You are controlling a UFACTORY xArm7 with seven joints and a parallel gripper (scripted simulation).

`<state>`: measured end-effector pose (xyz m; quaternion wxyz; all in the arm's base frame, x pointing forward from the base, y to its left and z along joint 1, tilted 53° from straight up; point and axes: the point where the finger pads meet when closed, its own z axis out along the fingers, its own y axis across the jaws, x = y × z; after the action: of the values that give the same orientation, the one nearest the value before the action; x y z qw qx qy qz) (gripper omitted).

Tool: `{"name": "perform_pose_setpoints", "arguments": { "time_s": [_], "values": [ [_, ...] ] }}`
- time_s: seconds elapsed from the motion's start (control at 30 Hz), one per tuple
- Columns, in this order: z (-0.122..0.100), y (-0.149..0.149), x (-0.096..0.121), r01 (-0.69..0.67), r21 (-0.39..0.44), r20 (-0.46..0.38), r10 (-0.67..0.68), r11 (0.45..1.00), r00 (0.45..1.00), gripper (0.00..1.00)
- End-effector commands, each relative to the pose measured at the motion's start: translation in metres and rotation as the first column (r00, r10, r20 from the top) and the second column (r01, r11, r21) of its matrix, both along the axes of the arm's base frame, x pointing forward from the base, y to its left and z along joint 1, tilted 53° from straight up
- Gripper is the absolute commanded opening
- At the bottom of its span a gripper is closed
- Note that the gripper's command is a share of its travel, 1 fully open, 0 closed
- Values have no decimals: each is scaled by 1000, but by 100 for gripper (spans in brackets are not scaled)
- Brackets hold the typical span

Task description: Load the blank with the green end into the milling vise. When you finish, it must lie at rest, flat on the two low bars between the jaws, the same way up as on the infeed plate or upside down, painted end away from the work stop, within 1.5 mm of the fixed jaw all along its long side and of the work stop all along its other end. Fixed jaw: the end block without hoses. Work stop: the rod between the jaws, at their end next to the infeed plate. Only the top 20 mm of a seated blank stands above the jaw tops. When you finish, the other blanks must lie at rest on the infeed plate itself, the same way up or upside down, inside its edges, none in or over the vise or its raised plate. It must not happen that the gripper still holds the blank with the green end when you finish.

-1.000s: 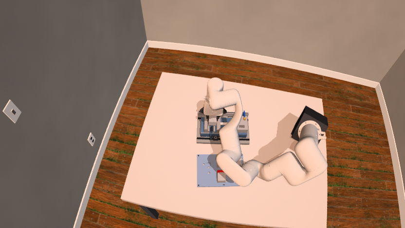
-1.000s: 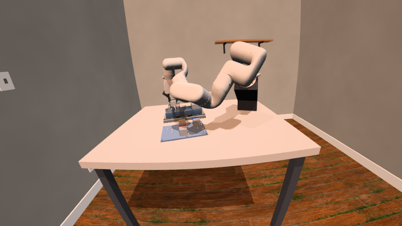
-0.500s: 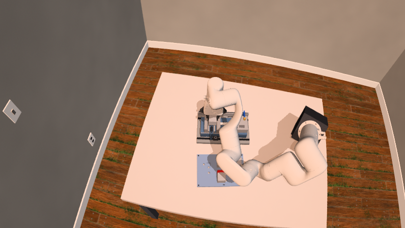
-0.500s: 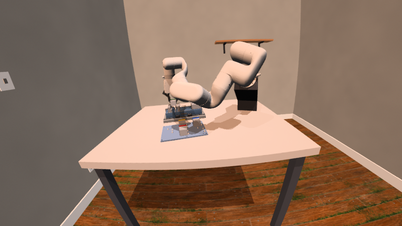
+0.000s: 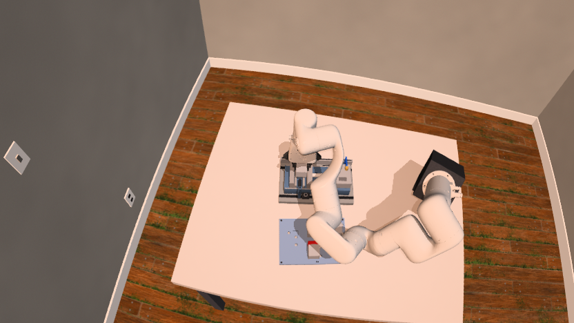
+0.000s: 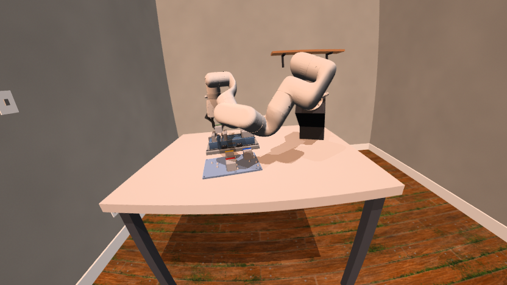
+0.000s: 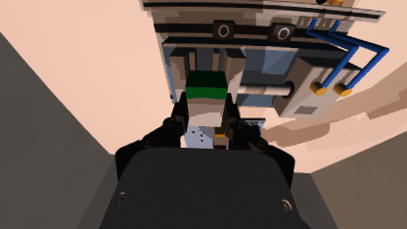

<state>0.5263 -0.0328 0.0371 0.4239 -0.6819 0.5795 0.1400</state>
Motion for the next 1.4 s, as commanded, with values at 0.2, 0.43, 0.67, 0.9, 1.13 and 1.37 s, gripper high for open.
{"name": "perform_pose_setpoints", "arguments": {
  "time_s": [0.2,0.43,0.67,0.9,1.13,1.37],
  "values": [
    [1,-1,0,4,-2,2,-4,1000,1000,0],
    [0,-1,0,4,-2,2,-4,1000,1000,0],
    [0,-1,0,4,-2,2,-4,1000,1000,0],
    [0,0,1,4,-2,2,-4,1000,1000,0],
    [-1,0,1,4,-2,2,-4,1000,1000,0],
    [-1,1,1,4,-2,2,-4,1000,1000,0]
  ]
}}
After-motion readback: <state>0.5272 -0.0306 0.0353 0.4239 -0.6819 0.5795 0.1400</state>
